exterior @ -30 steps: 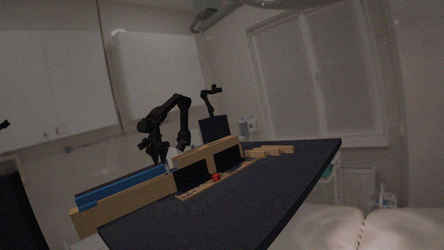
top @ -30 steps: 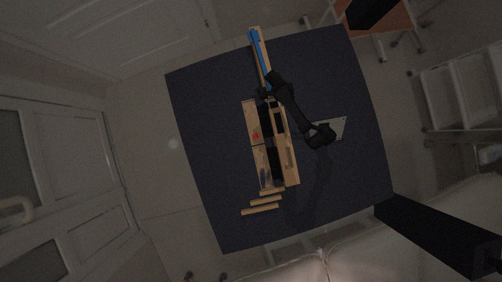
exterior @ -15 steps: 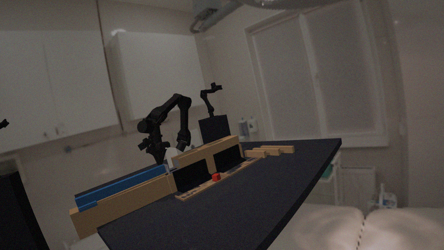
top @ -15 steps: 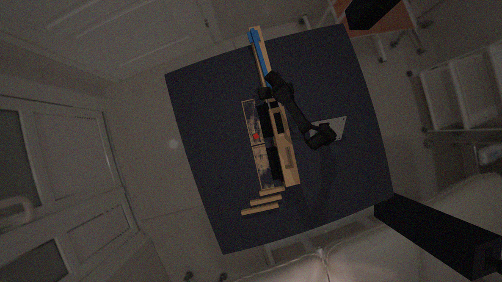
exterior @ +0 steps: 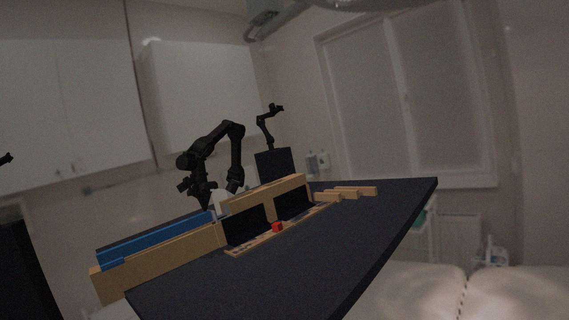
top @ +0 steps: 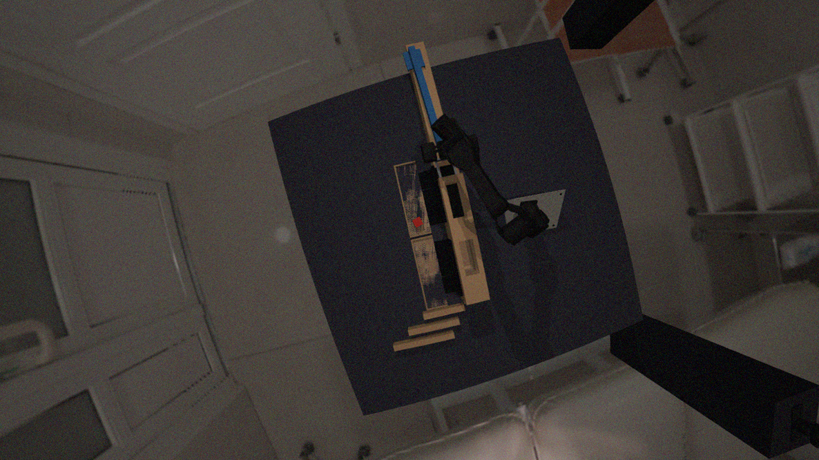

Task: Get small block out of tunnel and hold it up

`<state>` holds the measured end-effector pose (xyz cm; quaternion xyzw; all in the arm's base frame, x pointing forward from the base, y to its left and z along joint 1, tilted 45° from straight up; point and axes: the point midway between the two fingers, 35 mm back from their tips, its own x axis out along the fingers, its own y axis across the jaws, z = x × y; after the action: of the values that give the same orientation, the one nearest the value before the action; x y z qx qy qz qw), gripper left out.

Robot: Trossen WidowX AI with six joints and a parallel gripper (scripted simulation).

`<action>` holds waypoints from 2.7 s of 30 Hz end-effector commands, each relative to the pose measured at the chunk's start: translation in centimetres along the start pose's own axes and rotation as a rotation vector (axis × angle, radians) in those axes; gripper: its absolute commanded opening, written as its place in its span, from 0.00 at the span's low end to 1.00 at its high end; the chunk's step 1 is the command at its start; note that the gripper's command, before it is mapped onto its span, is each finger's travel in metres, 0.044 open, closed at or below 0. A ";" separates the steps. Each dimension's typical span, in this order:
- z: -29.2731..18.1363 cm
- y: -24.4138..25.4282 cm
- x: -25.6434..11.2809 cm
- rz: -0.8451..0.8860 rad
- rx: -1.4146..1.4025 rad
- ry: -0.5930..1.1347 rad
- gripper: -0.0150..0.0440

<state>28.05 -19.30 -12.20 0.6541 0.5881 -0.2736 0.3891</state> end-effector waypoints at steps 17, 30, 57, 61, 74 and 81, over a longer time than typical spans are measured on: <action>0.7 0.7 -3.5 0.000 0.000 -0.002 1.00; -0.3 0.1 -0.4 -0.008 -0.007 0.003 0.82; -0.3 0.1 -0.4 -0.008 -0.005 0.003 0.34; -0.3 0.1 -0.4 -0.008 -0.005 0.003 0.52; 0.4 0.7 -4.2 0.000 0.000 -0.002 1.00; -5.2 5.7 -3.5 -0.060 0.418 0.055 1.00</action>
<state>29.88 -19.19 -7.97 0.6872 0.5741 -0.3302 0.2986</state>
